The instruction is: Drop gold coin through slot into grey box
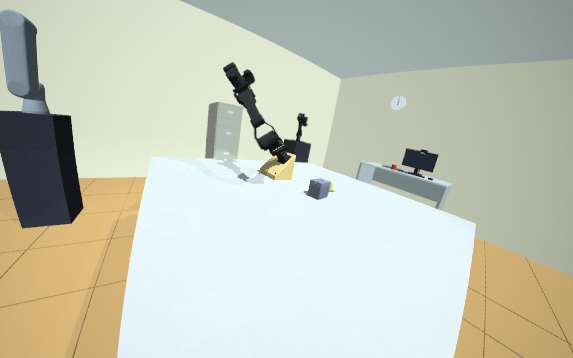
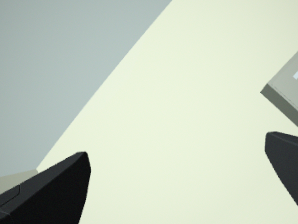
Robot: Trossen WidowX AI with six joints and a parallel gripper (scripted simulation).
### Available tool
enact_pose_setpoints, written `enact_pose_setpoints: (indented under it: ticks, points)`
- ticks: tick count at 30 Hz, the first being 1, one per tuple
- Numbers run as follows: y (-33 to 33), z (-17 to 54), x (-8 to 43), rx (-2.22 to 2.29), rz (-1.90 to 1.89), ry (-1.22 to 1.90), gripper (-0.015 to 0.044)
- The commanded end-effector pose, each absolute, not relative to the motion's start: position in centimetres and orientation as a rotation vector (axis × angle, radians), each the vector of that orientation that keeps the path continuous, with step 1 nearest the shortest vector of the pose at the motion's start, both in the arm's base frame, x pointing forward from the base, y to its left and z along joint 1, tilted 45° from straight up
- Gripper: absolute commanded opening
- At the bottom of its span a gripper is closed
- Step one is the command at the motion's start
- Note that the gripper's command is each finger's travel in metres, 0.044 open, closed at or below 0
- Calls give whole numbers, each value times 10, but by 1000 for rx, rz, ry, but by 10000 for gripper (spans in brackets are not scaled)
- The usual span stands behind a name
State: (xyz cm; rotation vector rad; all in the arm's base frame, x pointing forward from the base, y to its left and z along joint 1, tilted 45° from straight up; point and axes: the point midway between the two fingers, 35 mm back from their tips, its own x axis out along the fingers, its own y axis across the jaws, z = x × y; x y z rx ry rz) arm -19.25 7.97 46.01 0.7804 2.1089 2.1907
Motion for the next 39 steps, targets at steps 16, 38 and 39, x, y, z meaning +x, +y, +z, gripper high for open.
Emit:
enact_pose_setpoints:
  ticks: [16, 38, 39]
  points:
    - [259, 339, -191, 466, 1751, 1335, 161]
    - [364, 135, 61, -421, 884, 919, 161]
    - [361, 128, 71, -459, 854, 923, 161]
